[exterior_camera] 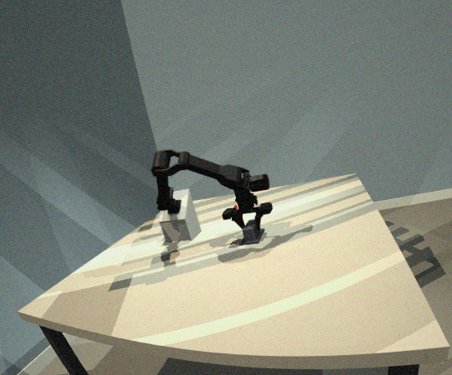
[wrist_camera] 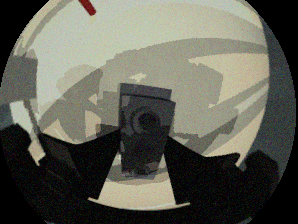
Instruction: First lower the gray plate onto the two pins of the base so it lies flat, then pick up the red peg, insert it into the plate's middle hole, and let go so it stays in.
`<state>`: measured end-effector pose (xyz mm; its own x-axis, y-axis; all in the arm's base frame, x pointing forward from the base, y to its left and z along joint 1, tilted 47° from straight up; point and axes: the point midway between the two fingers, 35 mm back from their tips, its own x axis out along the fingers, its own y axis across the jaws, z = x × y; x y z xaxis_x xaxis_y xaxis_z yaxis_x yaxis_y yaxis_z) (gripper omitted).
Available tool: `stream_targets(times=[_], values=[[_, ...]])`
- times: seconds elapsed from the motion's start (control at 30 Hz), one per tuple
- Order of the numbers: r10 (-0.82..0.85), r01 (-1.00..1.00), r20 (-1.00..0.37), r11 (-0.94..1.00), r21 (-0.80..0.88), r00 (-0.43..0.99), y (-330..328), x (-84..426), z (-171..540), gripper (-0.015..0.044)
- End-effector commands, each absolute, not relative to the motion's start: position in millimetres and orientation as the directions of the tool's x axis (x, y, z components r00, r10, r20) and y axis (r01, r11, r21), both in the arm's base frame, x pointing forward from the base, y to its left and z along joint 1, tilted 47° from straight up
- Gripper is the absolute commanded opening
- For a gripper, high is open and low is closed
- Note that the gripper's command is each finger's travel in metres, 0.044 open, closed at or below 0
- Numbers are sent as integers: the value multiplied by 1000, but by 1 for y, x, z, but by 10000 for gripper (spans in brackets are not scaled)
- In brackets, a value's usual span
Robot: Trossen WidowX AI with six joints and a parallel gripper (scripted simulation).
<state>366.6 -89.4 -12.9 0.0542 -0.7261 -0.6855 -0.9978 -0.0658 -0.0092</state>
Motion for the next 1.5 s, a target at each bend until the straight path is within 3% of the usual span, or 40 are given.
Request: stream_targets(times=[0.0,0.1,0.3,0.6,0.93,1.17,1.47], values=[[-726,-998,-686,-64,-10,54,-89,367,-13,367],[-726,-998,-686,-64,-10,54,-89,367,-13,440],[-726,-998,-686,-64,-10,54,-87,367,-11,440],[-724,-998,-688,-67,-2,50,-4,362,66,440],[-724,-998,-688,-58,-12,50,1,364,63,440],[-709,-889,-703,286,-357,54,35,348,32,440],[-698,-378,-714,648,-662,54,77,317,-11,440]])
